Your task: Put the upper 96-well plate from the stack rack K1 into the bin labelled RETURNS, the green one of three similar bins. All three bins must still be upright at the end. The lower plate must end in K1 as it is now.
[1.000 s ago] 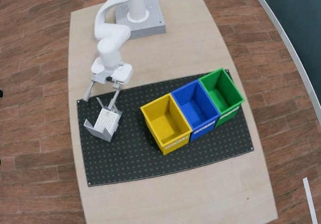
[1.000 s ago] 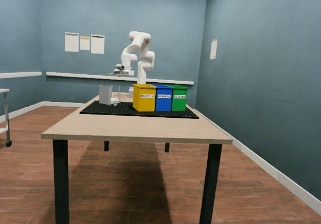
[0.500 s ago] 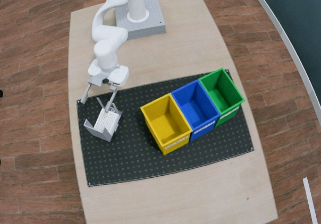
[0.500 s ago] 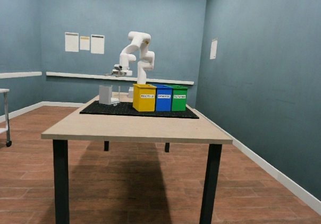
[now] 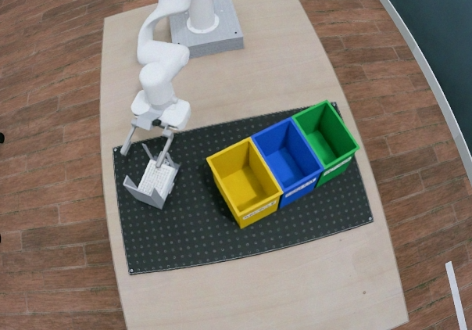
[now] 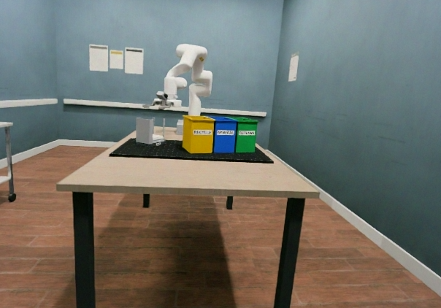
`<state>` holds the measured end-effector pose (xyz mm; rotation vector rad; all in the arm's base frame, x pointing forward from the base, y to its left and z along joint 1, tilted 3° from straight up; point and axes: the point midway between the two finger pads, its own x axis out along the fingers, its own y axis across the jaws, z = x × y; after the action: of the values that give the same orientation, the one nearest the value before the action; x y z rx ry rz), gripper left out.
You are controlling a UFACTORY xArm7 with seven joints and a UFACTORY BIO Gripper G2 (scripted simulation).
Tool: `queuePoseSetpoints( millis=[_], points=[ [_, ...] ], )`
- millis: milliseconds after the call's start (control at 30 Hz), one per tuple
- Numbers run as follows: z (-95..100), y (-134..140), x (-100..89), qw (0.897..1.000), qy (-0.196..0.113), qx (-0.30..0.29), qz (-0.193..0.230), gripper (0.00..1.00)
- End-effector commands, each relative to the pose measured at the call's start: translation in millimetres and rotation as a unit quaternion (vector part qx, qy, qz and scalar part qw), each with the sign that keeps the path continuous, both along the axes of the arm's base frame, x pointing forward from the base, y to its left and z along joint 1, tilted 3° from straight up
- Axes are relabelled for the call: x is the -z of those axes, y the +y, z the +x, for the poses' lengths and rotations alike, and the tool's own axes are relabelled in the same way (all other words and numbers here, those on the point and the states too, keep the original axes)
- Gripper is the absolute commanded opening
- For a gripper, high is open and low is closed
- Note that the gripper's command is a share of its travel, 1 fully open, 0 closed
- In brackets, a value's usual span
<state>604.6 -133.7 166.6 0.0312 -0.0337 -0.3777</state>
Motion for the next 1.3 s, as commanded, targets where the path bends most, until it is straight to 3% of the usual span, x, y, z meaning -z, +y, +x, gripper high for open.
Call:
queuePoseSetpoints(
  millis=[0,1267],
  points=[
    [0.8,-0.1,4.3,1.000,-0.001,0.000,0.000,0.37],
    [3.1,1.3,60.9,1.000,-0.001,0.000,0.000,0.37]
  ],
)
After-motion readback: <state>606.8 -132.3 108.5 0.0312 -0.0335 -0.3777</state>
